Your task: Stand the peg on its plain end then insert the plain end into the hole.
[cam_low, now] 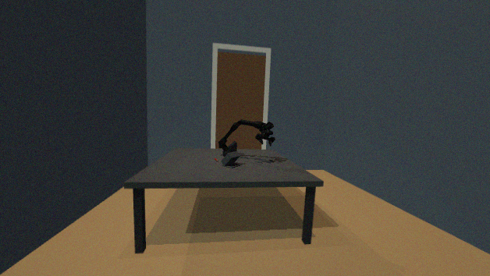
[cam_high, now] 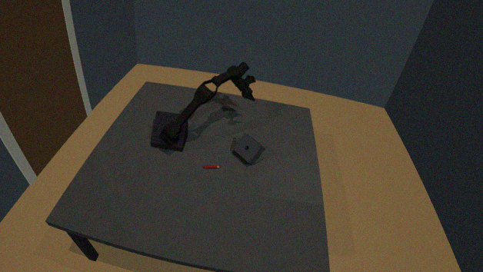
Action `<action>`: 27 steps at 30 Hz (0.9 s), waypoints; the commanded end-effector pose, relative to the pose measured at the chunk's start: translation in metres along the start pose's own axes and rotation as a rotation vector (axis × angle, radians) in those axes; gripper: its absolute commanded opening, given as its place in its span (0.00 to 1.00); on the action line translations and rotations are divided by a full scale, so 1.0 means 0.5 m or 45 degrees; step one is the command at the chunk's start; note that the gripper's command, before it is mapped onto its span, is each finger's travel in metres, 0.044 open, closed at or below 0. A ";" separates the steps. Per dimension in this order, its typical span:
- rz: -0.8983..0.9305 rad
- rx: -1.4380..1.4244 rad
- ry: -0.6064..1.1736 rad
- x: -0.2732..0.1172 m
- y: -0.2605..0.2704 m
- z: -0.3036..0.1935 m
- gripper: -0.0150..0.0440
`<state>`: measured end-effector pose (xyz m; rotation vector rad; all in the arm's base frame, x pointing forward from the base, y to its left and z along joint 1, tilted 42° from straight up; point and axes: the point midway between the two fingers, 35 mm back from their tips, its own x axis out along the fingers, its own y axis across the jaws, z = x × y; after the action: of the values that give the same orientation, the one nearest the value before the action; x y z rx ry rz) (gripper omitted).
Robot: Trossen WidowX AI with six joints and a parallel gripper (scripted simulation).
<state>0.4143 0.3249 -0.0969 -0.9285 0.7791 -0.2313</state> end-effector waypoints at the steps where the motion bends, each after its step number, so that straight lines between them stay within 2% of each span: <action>1: 0.000 0.000 0.002 0.001 -0.002 0.000 0.98; 5: 0.008 -0.006 0.058 0.012 -0.059 0.000 1.00; 13: 0.054 -0.016 0.278 0.045 -0.284 -0.049 1.00; 21: 0.123 -0.005 0.492 0.044 -0.487 -0.167 1.00; 27: 0.170 0.011 0.646 0.029 -0.601 -0.279 1.00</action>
<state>0.3874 0.0758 0.0733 -0.8279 1.2485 -0.3509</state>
